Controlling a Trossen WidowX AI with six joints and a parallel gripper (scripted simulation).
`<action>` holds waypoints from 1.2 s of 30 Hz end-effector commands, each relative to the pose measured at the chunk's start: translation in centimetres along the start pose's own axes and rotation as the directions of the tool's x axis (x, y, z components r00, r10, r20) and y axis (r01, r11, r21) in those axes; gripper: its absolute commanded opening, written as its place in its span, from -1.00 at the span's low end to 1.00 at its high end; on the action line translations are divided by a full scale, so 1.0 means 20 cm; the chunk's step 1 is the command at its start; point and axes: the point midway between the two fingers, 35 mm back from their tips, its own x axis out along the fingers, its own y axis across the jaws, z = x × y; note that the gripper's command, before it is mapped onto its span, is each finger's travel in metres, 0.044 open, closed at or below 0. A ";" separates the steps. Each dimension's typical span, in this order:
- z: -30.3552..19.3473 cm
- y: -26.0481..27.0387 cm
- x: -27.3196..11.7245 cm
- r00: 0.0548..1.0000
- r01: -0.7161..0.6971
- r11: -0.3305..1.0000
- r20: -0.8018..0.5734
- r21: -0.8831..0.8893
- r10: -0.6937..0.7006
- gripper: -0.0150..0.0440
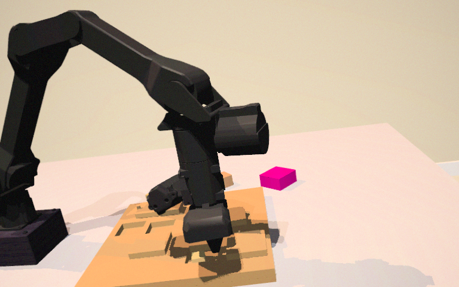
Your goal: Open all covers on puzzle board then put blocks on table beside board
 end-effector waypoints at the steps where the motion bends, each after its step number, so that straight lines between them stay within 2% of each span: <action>1: -0.04 0.00 0.02 1.000 0.005 1.000 -0.002 0.002 -0.005 -0.49; 23: -0.04 0.00 0.02 1.000 0.005 1.000 -0.002 0.002 -0.005 -0.49; 36: 0.06 0.00 -0.02 1.000 0.006 1.000 0.010 0.003 -0.006 -0.49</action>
